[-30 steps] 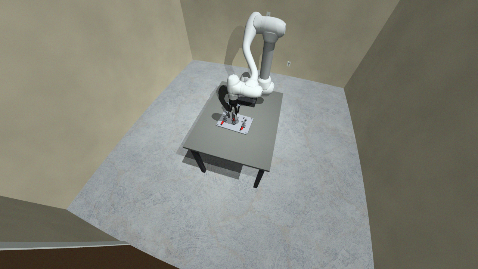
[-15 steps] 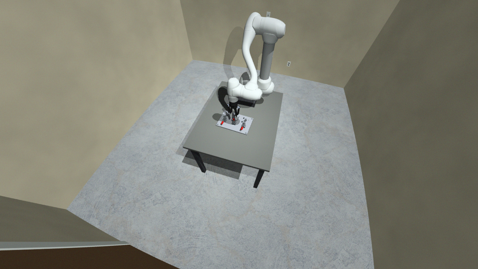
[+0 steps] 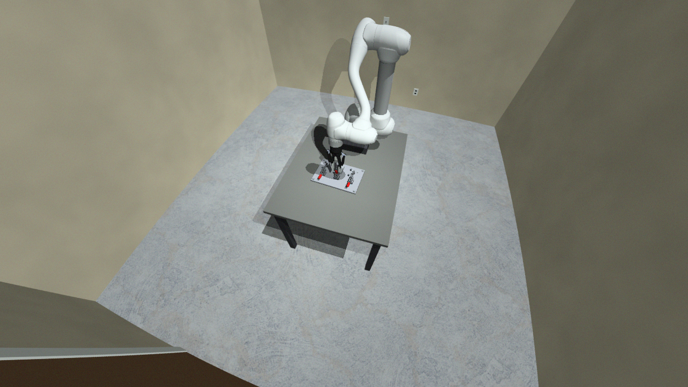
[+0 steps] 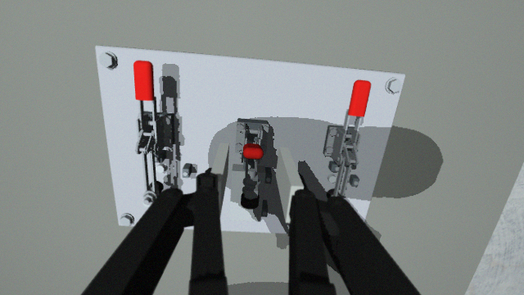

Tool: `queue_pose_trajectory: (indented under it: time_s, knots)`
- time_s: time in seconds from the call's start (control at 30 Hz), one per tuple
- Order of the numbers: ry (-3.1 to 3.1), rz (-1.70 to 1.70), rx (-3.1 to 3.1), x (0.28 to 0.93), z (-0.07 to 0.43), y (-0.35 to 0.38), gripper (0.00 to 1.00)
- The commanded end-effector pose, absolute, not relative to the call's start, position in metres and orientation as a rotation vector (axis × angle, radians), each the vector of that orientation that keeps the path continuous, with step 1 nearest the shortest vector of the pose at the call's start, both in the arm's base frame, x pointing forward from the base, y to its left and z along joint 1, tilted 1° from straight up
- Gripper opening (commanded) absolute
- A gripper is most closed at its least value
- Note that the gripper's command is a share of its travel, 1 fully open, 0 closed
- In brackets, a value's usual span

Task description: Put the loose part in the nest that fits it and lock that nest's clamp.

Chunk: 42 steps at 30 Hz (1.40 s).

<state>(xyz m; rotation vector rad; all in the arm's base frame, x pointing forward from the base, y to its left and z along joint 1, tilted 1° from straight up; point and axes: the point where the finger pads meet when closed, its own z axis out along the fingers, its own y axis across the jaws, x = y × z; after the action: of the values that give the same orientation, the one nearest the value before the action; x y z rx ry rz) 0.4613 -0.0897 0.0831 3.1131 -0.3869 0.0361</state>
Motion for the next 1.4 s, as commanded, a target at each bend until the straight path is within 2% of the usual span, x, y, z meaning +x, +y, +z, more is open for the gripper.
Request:
queue_pose_trajectory:
  time_s: [0.0, 0.63, 1.37]
  knots:
    - [-0.387, 0.036, 3.113, 0.461, 0.083, -0.090, 0.35]
    - [-0.387, 0.036, 3.113, 0.461, 0.082, -0.090, 0.35]
    - [-0.387, 0.036, 3.113, 0.462, 0.047, -0.090, 0.35]
